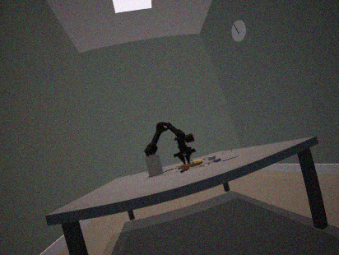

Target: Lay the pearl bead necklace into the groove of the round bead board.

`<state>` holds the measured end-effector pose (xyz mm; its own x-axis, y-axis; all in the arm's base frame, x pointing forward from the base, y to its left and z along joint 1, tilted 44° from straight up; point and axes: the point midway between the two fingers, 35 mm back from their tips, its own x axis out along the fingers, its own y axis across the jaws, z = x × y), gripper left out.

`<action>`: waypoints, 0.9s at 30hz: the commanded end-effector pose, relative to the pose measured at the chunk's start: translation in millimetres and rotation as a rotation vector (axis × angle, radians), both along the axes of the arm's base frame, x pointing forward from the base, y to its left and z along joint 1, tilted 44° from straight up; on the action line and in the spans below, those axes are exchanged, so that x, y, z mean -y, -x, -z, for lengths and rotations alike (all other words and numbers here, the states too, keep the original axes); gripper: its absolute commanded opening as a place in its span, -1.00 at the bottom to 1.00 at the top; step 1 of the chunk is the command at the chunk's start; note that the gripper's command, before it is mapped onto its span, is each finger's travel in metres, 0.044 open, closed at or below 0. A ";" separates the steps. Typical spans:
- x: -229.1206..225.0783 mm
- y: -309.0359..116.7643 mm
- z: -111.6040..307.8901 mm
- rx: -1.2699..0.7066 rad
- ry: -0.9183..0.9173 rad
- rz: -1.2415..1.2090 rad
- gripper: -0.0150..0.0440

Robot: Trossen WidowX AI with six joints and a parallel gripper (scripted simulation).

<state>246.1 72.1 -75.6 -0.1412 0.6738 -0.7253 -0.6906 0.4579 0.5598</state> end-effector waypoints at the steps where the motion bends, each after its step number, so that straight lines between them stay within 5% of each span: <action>1: -0.6 0.3 -0.1 0.000 0.000 -0.003 0.40; 8: 0.8 1.6 -1.2 -0.012 0.000 0.000 1.00; 27: 5.6 0.7 -6.6 -0.014 -0.003 0.002 1.00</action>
<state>244.8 66.2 -70.3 -0.1526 0.6738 -0.7230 -0.6765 0.4620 0.5734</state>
